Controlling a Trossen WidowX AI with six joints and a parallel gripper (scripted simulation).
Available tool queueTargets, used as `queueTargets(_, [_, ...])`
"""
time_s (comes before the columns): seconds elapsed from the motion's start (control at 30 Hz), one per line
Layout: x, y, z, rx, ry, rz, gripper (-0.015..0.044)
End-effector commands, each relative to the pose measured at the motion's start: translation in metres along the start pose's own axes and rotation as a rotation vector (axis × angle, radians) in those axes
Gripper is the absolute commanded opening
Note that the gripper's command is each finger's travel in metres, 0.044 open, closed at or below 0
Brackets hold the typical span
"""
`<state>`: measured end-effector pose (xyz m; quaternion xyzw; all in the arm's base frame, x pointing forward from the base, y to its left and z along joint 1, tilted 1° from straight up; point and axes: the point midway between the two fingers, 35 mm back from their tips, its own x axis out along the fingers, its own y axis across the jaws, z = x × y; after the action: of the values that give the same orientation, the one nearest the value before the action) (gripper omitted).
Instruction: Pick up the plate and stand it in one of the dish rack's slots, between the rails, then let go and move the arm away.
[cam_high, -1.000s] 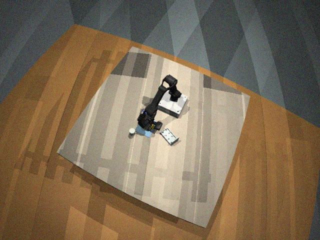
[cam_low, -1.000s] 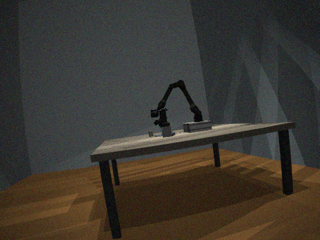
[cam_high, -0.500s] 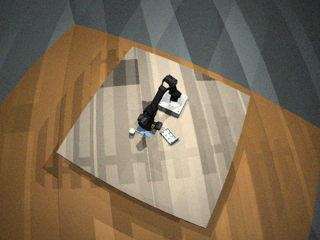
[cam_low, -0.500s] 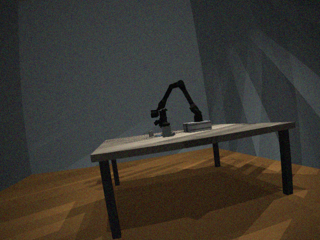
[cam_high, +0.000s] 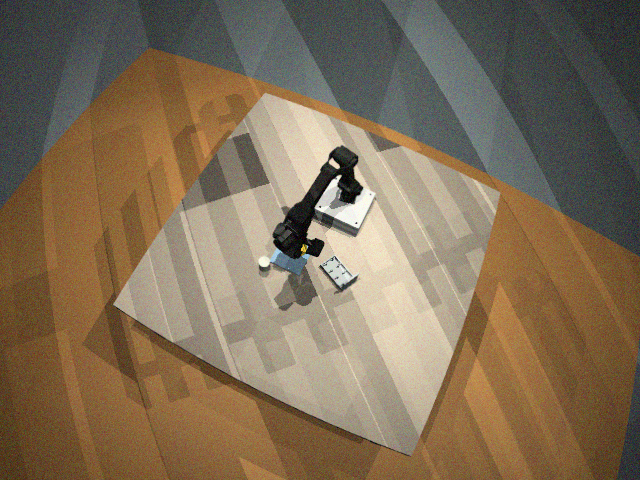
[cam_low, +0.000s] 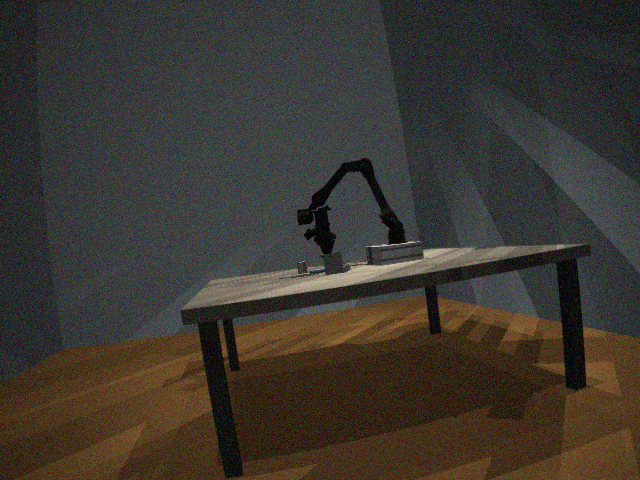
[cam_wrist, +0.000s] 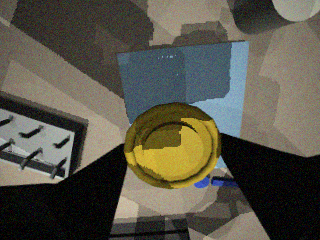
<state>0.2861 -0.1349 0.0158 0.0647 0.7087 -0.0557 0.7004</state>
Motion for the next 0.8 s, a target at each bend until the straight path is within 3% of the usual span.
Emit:
queueTargets(0.0, [-0.029, -0.001, 0.004, -0.004, -0.018, -0.003, 0.0])
queueTargets(0.47, [-0.101, -0.001, 0.003, -0.004, -0.02, -0.003, 0.0])
queueTargets(0.77, [-0.122, -0.001, 0.001, -0.004, -0.018, -0.003, 0.0])
